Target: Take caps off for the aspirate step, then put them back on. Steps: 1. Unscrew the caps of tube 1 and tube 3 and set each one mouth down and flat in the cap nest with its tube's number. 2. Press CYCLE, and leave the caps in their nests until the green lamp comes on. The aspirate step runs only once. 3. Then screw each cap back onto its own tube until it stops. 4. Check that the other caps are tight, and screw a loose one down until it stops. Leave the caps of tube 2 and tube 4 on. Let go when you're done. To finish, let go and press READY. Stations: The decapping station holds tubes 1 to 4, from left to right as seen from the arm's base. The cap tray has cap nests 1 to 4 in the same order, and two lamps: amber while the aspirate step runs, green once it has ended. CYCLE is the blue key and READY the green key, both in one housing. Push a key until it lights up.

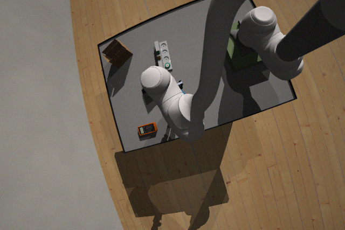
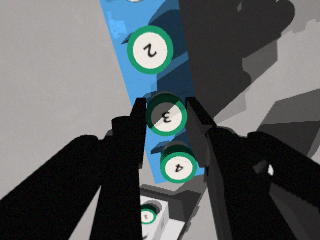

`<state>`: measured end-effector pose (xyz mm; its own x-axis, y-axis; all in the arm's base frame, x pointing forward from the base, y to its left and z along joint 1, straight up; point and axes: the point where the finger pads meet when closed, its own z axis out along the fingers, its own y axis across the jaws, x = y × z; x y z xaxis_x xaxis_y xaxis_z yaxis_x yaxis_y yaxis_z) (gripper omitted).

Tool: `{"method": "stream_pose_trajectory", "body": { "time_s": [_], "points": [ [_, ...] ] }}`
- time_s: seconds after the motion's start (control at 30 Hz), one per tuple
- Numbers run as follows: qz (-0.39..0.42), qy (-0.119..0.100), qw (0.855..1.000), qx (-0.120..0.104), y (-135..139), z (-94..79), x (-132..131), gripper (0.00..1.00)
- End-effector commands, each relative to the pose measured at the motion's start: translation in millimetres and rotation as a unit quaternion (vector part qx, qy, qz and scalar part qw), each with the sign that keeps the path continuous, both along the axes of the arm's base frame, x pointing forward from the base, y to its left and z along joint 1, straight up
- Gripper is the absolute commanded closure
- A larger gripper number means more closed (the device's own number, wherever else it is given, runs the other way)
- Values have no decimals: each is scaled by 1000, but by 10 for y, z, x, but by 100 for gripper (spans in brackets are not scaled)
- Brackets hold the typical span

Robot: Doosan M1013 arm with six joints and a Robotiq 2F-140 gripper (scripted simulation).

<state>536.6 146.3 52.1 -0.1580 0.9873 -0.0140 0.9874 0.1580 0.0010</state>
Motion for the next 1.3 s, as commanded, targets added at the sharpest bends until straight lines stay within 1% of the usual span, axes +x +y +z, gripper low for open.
{"method": "stream_pose_trajectory", "body": {
  "time_s": [0.0, 0.1, 0.2, 0.3, 0.43, 0.67, 0.7, 1.03, 1.07, 1.13, 1.2, 1.27],
  "points": [
    [52, 1, 999, 7, 2, 8, 5, 70],
    [127, 2, 992, 7, 1, 8, 5, 70],
    [201, 2, 980, 7, 2, 10, 5, 70],
    [274, 3, 962, 7, 1, 10, 6, 70],
    [367, 3, 930, 6, 1, 12, 6, 70],
    [367, 3, 930, 6, 2, 13, 5, 70],
    [367, 3, 930, 6, 1, 10, 5, 59],
    [367, 3, 930, 6, 1, 11, 5, 59],
    [328, 3, 945, 6, 1, 8, 6, 59],
    [328, 3, 945, 6, 1, 8, 6, 59],
    [248, 3, 969, 7, 1, 8, 6, 59],
    [167, 2, 986, 7, 1, 8, 6, 59]
  ]
}}
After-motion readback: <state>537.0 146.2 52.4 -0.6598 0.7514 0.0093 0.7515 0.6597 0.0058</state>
